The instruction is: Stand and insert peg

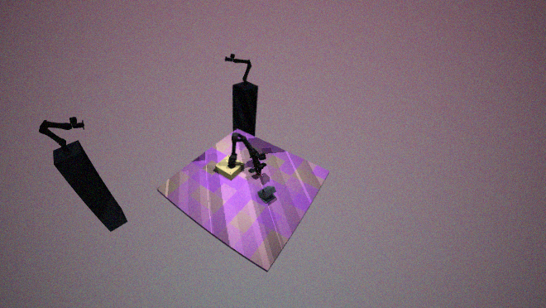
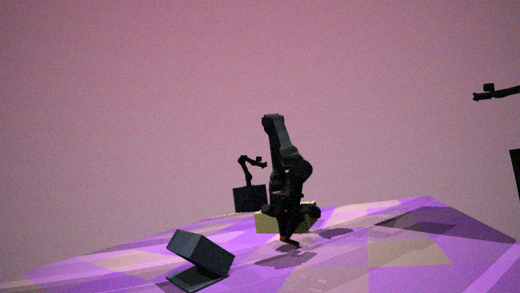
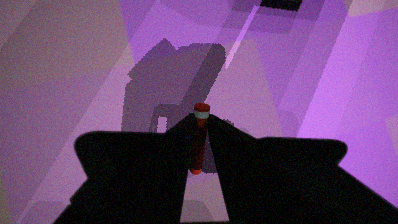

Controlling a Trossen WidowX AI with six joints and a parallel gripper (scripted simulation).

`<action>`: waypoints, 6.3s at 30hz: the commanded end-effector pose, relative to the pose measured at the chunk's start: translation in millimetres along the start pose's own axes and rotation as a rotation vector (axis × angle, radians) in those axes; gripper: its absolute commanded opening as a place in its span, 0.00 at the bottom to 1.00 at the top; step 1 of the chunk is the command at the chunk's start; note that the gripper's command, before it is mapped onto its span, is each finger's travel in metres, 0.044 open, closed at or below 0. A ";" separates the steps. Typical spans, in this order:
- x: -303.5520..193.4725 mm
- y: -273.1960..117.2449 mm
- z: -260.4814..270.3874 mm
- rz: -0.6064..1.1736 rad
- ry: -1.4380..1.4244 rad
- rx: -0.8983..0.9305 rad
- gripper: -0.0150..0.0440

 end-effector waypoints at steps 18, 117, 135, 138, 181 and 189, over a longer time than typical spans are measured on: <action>-13.5 -10.8 -2.1 -0.178 0.002 0.024 0.34; -81.7 -24.6 -13.7 -0.880 -0.007 0.116 0.34; -85.7 -23.8 -15.4 -0.889 -0.009 0.113 0.34; -86.4 -23.8 -15.6 -0.893 -0.008 0.114 0.34; -92.5 -24.7 -17.6 -0.953 -0.009 0.135 0.47; -92.5 -24.7 -17.6 -0.953 -0.009 0.135 0.47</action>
Point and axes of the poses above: the point midway between the two fingers, 35 mm back from their tips, its own y axis out along the fingers, its own z axis across the jaws, x = y × z, the point moved 3 cm from there along -y, back along the fingers, and after that the axes turned 8 degrees about y, right-handed, at the moved point
